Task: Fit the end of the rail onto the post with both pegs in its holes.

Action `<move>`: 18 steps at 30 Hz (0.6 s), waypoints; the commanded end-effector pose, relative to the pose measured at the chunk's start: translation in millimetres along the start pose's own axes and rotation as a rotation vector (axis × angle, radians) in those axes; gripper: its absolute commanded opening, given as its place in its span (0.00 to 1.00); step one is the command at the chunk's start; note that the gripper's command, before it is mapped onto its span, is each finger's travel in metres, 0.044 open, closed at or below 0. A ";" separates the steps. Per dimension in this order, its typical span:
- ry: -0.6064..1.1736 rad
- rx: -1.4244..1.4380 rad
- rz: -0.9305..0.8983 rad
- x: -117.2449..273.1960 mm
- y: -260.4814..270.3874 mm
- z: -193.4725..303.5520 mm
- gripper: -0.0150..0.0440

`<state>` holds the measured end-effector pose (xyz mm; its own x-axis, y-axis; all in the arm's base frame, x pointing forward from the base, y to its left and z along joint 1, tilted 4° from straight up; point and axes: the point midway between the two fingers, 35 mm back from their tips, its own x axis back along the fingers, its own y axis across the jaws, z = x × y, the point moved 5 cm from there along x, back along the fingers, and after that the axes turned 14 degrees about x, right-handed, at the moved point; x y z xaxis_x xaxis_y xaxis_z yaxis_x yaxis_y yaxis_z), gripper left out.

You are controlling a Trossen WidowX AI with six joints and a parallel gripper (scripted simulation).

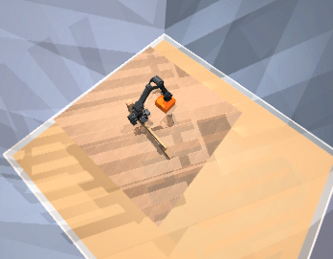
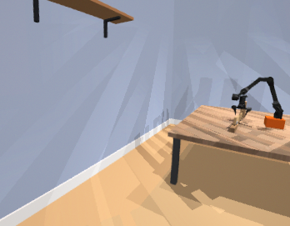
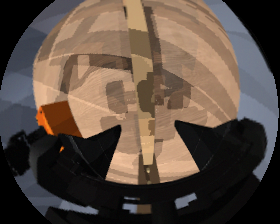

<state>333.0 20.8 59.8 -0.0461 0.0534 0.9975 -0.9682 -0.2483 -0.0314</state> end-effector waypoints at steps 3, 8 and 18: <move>0.004 0.005 -0.009 -11.9 1.8 0.4 1.00; 0.004 0.006 -0.009 -19.7 2.6 0.3 1.00; 0.004 0.006 -0.009 -26.6 3.5 0.2 0.82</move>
<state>331.1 19.1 35.4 -0.0408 0.0540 0.9977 -0.9683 -0.2484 -0.0262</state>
